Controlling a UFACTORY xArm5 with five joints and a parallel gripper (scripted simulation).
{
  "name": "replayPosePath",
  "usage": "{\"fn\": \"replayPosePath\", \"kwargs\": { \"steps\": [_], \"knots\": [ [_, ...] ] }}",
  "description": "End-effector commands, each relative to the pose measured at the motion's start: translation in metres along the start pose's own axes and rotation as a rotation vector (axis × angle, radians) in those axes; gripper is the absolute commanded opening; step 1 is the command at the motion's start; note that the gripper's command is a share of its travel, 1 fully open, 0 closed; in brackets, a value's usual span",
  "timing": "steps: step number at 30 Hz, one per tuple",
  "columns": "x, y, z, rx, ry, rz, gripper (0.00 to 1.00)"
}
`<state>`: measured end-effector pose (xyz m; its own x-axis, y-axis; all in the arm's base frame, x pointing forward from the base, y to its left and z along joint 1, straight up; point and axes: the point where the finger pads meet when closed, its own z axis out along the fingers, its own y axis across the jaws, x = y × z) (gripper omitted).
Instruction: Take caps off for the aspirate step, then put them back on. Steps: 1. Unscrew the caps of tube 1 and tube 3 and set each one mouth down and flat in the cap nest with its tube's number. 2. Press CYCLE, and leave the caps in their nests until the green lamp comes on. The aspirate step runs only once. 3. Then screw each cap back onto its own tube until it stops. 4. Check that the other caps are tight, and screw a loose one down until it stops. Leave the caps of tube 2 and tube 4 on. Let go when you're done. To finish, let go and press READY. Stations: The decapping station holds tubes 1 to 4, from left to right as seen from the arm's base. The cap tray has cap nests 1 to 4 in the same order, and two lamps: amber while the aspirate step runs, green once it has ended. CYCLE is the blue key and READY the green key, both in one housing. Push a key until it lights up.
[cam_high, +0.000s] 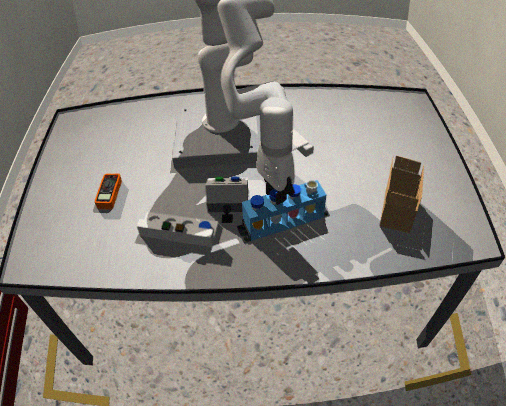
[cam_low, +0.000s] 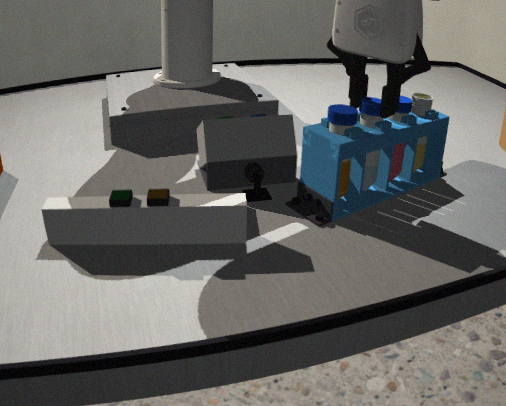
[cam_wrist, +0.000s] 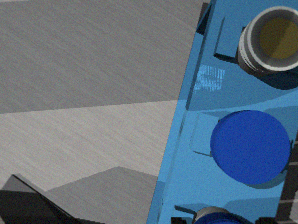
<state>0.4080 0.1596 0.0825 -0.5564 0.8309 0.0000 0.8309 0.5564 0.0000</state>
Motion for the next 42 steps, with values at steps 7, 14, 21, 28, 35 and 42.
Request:
{"fn": "replayPosePath", "kwargs": {
  "steps": [7, 14, 21, 28, 35, 42],
  "knots": [
    [-0.0004, 0.0015, -0.0014, -0.004, -0.001, -0.003, 0.46],
    [-0.0004, 0.0015, -0.004, -0.005, 0.0, 0.259, 0.46],
    [-0.0003, 0.0016, -0.0075, -0.005, 0.0, 0.259, 0.46],
    [-0.0003, 0.0016, -0.0086, -0.005, 0.0, 0.259, 0.46],
    [-0.0003, 0.0016, -0.0086, -0.005, 0.0, 0.259, 0.0],
    [-0.0003, 0.0016, -0.0086, -0.005, 0.0, 0.259, 0.0]
  ]
}}
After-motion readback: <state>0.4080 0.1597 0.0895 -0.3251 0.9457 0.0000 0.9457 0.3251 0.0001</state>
